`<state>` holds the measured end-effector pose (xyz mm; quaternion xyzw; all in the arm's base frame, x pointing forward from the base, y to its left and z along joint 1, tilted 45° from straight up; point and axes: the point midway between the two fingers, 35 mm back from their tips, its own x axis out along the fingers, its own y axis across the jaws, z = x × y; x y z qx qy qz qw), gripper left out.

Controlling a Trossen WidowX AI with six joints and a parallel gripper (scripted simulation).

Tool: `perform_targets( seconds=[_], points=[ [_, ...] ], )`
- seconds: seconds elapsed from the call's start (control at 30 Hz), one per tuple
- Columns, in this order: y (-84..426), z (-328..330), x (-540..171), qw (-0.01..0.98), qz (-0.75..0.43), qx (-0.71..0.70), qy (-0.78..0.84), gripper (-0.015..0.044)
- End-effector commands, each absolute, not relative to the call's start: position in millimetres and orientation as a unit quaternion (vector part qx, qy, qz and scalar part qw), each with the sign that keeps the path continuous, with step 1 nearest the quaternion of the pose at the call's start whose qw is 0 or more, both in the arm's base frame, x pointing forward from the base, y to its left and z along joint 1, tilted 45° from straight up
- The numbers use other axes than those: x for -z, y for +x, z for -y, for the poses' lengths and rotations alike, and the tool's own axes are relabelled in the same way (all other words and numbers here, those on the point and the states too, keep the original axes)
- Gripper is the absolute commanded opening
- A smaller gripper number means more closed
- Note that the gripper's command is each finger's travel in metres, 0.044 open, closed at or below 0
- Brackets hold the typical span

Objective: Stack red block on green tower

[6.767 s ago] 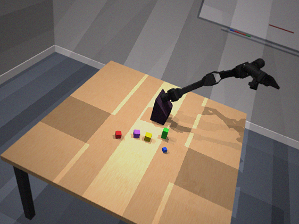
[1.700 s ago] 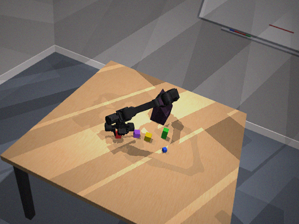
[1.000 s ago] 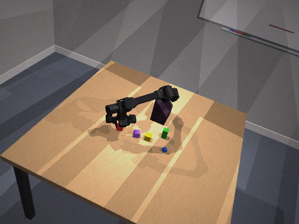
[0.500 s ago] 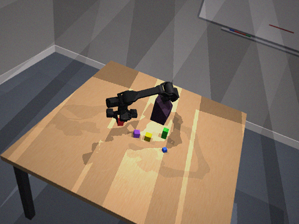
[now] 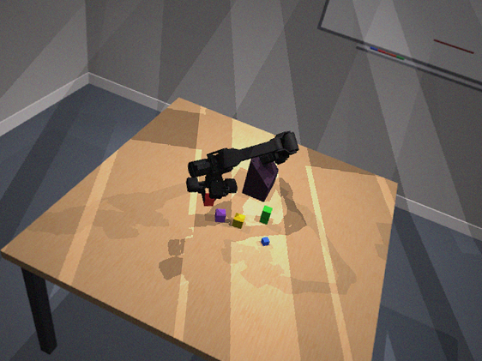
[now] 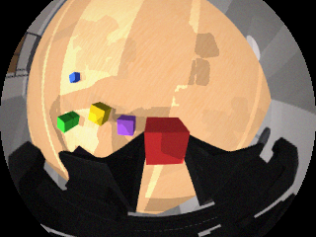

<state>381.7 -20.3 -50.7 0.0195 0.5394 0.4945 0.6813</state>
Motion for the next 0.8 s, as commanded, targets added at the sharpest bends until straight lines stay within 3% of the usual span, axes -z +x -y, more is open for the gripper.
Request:
perform_targets(
  seconds=[0.0, 0.77],
  points=[
    [375.6, 10.0, 39.3, 0.683, -0.538, -0.494, 0.025, 0.0000],
    [321.7, -48.0, -33.7, 0.678, -0.547, -0.490, 0.026, 0.0000]
  ],
)
